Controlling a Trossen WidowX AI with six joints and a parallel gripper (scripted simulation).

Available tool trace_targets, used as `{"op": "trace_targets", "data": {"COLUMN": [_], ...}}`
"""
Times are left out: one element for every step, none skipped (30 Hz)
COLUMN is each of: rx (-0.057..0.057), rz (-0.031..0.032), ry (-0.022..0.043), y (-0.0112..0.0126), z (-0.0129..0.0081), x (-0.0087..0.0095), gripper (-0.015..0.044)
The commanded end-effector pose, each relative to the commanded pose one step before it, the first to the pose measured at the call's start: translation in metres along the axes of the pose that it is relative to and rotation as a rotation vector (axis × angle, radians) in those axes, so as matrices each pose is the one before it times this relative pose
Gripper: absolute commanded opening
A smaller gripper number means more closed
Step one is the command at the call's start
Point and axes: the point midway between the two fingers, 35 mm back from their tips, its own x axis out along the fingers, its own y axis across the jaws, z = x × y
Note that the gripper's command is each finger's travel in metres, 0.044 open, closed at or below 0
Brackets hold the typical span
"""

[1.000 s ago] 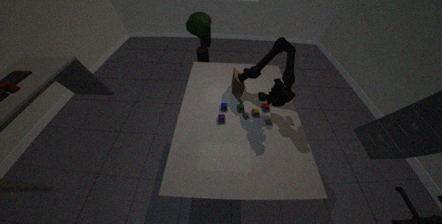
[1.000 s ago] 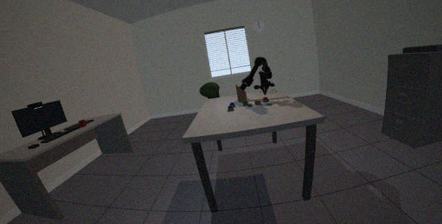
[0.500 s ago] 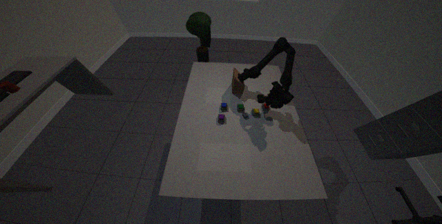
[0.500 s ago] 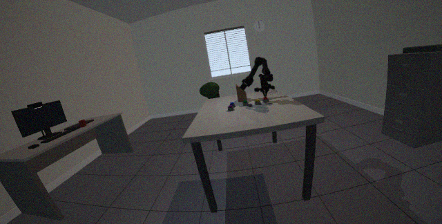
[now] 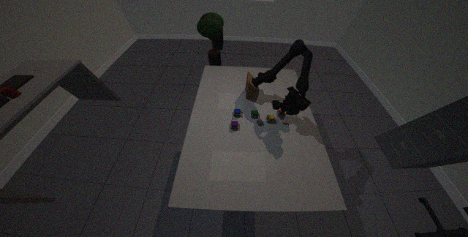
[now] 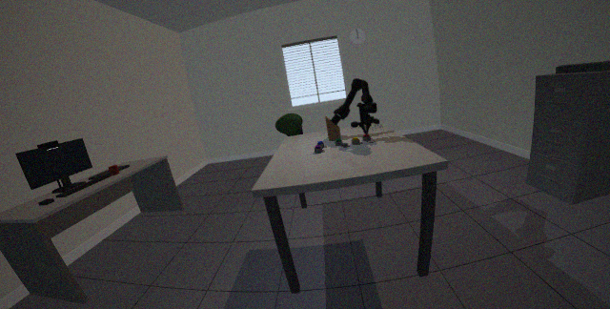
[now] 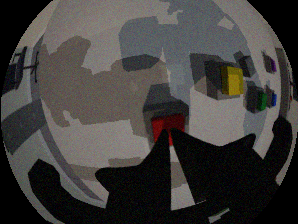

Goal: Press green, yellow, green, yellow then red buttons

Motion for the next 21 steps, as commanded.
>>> {"op": "trace_targets", "data": {"rx": [0.0043,0.0,0.0,0.0,0.0,0.0,0.0,-0.004,0.0008,0.0015,0.0012,0.0004,0.0,0.0,-0.0001,-0.0003,-0.0004,-0.0003,-0.0002,0.0,0.0001], "rz": [-0.00363,0.0,0.0,0.0,0.0,0.0,0.0,0.00274,-0.00203,-0.00184,-0.00043,0.0,0.0,0.0,-0.0007,-0.00192,-0.0026,-0.00215,-0.00102,0.00011,0.00123], "ry": [0.00275,0.0,0.0,0.0,0.0,0.0,0.0,-0.00227,0.00061,0.00091,0.00055,0.00017,0.0,0.0,-0.00004,-0.00009,-0.00007,0.00001,0.00002,-0.00005,-0.00019], "y": [-0.00061,0.0,0.0,0.0,0.0,0.0,0.0,0.00043,-0.00031,-0.00025,-0.00001,0.00003,0.0,0.0,0.00012,0.0003,0.00033,0.00013,-0.00017,-0.00046,-0.00073], "z": [-0.00082,0.0,0.0,0.0,0.0,0.0,0.0,0.00088,0.00026,-0.00019,-0.00052,-0.00024,0.0,0.0,0.00132,0.00394,0.00648,0.00775,0.00755,0.00733,0.00709], "x": [0.00089,0.0,0.0,0.0,0.0,0.0,0.0,-0.00325,-0.00741,-0.01123,-0.00754,-0.00252,0.0,0.0,-0.00132,-0.004,-0.0068,-0.00852,-0.00876,-0.00897,-0.00918], "gripper": [0.002,0.002,0.002,0.002,0.002,0.002,0.002,0.002,0.002,0.002,0.002,0.002,0.002,0.002,0.0046,0.0072,0.0099,0.0125,0.0151,0.0177,0.0204]}}
